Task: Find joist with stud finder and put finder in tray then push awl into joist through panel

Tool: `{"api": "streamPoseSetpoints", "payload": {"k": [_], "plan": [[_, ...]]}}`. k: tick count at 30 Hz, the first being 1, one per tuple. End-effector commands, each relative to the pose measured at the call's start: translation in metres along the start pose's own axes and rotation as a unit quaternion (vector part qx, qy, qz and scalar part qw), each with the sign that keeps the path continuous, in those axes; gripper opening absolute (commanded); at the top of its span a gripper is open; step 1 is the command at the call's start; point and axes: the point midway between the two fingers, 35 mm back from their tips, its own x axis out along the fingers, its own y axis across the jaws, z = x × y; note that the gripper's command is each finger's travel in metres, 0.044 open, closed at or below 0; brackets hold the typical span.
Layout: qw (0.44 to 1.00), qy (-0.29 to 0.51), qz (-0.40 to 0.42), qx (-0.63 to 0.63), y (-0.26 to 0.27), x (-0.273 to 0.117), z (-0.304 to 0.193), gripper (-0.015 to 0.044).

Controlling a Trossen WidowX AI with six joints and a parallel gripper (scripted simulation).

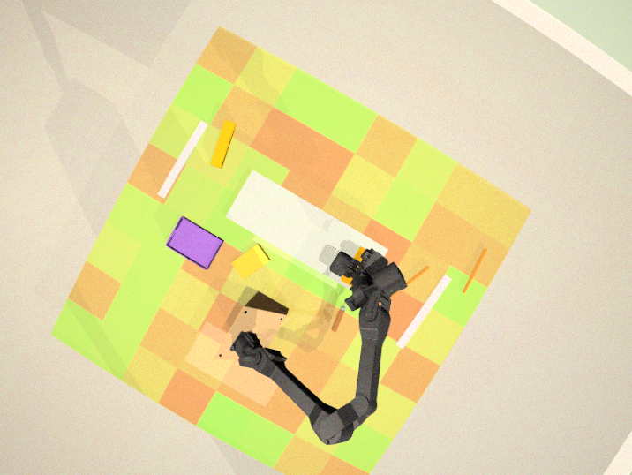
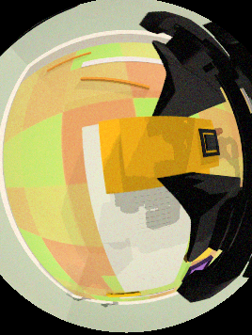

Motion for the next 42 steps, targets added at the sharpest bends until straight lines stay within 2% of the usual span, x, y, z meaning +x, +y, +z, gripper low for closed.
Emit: {"api": "streamPoseSetpoints", "payload": {"k": [1,26,42], "plan": [[1.000,-0.005,0.002,-0.003,0.002,0.006,0.000,0.0000],[1.000,-0.005,0.001,-0.004,0.001,0.042,-0.012,0.0000],[1.000,-0.005,0.002,-0.004,0.044,0.042,-0.012,0.0000]]}}
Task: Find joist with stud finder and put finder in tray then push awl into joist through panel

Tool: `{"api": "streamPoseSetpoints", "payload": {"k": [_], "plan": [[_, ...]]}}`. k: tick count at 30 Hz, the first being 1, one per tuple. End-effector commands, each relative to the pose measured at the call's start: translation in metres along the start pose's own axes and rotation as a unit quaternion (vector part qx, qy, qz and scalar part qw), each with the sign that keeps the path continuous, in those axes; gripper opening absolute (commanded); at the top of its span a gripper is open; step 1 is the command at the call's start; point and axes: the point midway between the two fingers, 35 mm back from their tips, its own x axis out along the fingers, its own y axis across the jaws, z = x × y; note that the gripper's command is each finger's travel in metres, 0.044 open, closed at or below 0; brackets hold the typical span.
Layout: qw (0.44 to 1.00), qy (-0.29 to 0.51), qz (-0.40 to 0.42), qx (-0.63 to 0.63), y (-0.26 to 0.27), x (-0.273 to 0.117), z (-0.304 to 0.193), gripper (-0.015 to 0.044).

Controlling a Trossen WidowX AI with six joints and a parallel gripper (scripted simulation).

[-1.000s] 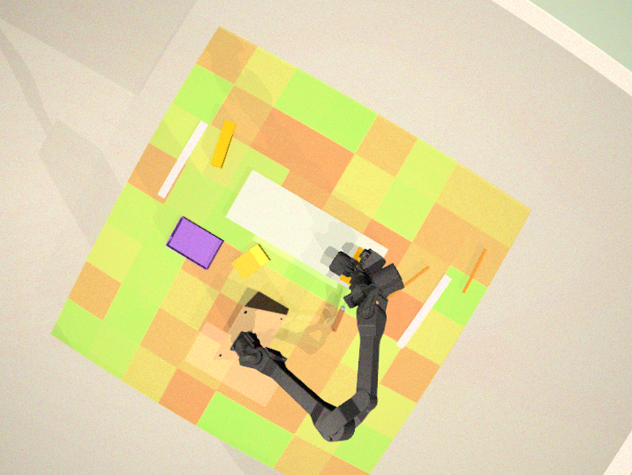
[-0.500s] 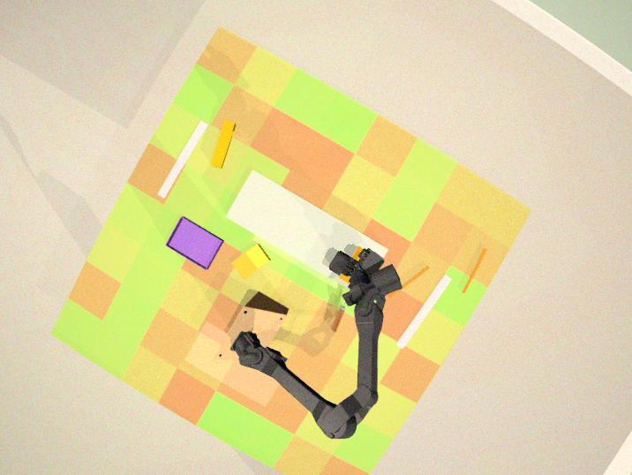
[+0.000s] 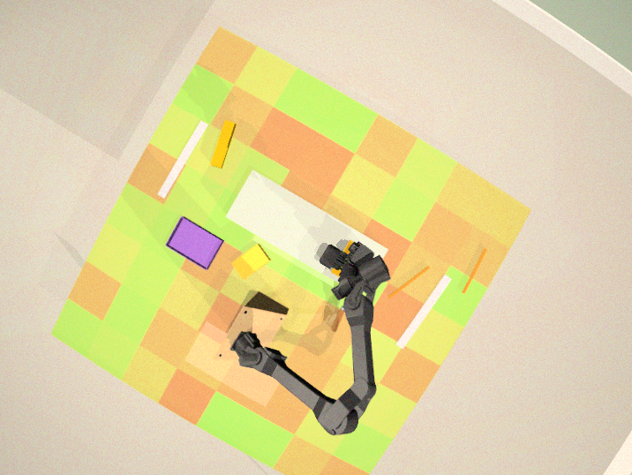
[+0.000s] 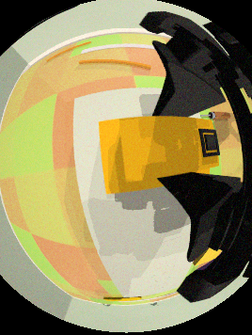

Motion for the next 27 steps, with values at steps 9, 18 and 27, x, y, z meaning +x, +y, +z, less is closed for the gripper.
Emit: {"api": "streamPoseSetpoints", "payload": {"k": [9,18,27], "plan": [[1.000,0.001,0.002,-0.001,0.036,0.000,-0.001,0.0000],[1.000,0.001,0.002,-0.001,0.061,0.000,-0.002,0.0000],[1.000,0.001,0.003,-0.001,0.086,0.000,-0.002,0.0000]]}}
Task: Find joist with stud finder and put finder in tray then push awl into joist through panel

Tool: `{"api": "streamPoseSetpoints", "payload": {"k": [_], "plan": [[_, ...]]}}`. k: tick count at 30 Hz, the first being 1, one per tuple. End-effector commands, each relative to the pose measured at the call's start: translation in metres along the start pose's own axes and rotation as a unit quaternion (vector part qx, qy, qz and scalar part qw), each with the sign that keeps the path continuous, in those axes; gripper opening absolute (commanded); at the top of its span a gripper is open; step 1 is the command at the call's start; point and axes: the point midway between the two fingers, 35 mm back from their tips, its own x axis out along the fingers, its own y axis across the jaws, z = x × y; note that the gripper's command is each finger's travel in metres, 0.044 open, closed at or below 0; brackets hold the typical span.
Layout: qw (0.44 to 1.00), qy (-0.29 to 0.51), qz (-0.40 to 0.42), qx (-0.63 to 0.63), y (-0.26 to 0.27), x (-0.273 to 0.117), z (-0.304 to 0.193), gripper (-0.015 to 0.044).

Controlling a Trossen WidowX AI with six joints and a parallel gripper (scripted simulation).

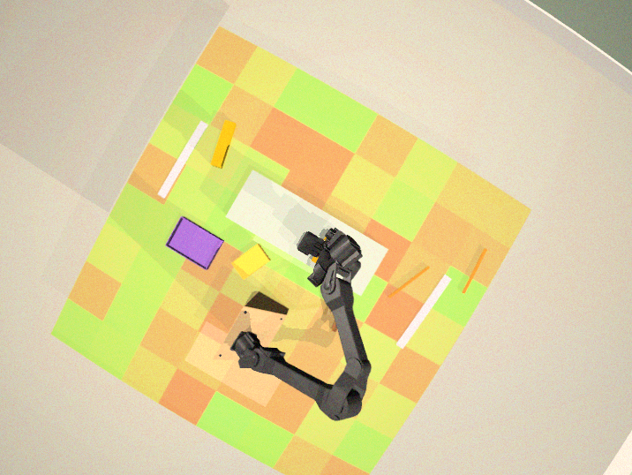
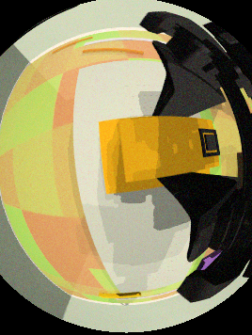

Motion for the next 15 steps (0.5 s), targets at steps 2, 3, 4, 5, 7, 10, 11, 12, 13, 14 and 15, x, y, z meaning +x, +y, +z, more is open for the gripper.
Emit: {"api": "streamPoseSetpoints", "payload": {"k": [2,3,4,5,7,10,11,12,13,14,15], "plan": [[1.000,0.001,0.001,-0.001,0.016,0.000,-0.001,0.0000],[1.000,0.001,0.001,-0.001,0.018,0.000,-0.001,0.0000],[1.000,0.001,0.001,-0.001,0.021,0.000,-0.001,0.0000],[1.000,0.001,0.002,-0.001,0.024,0.000,-0.001,0.0000],[1.000,0.001,0.002,-0.001,0.030,0.000,-0.001,0.0000],[1.000,0.001,0.002,-0.001,0.038,0.000,-0.001,0.0000],[1.000,0.001,0.002,-0.001,0.041,0.000,-0.001,0.0000],[1.000,0.001,0.002,-0.001,0.044,0.000,-0.001,0.0000],[1.000,0.001,0.002,-0.001,0.046,0.000,-0.001,0.0000],[1.000,0.001,0.002,-0.001,0.049,0.000,-0.002,0.0000],[1.000,0.001,0.002,-0.001,0.052,0.000,-0.002,0.0000]]}}
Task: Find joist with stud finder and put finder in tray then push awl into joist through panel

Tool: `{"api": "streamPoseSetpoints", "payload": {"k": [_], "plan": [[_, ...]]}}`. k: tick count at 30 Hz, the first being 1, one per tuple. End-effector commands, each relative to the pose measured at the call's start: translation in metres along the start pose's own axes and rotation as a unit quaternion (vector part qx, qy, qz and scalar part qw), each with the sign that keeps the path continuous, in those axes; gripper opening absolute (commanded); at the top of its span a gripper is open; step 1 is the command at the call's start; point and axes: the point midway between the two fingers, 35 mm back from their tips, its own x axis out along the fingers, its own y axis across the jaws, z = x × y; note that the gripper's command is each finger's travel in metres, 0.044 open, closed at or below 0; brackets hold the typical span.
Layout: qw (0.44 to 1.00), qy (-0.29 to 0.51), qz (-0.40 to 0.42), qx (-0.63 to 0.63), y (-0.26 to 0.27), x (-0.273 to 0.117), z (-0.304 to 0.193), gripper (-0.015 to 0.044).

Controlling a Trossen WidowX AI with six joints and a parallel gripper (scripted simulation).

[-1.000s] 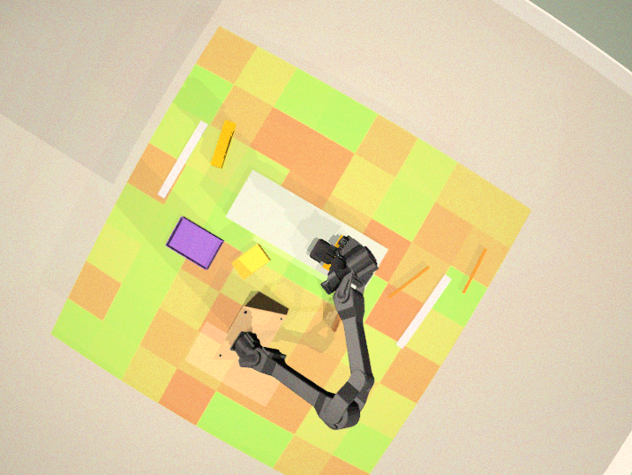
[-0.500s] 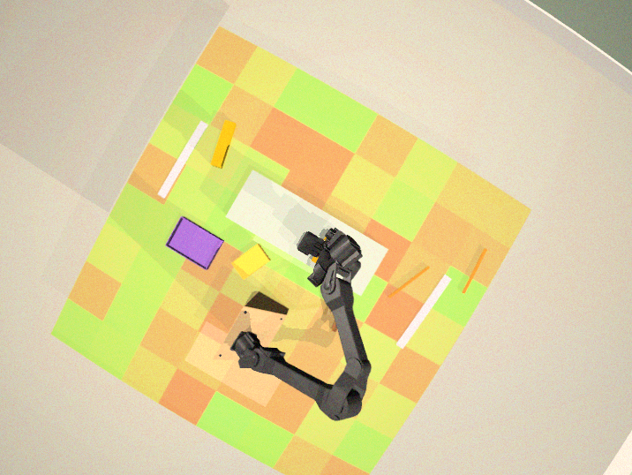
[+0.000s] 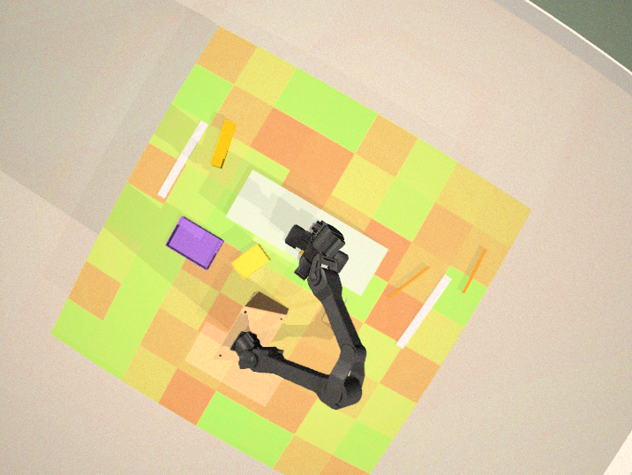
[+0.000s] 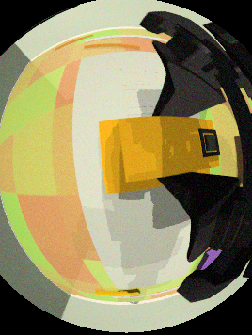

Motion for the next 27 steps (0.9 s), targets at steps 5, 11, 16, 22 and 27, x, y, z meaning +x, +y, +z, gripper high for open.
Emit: {"api": "streamPoseSetpoints", "payload": {"k": [5,11,16,22,27], "plan": [[1.000,0.000,0.001,0.000,0.023,0.000,0.000,0.0000],[1.000,0.000,0.001,0.000,0.040,0.000,0.000,0.0000],[1.000,0.000,0.002,0.000,0.054,0.000,0.000,0.0000],[1.000,0.000,0.002,0.000,0.071,0.000,0.000,0.0000],[1.000,0.000,0.002,0.000,0.085,-0.001,0.000,0.0000]]}}
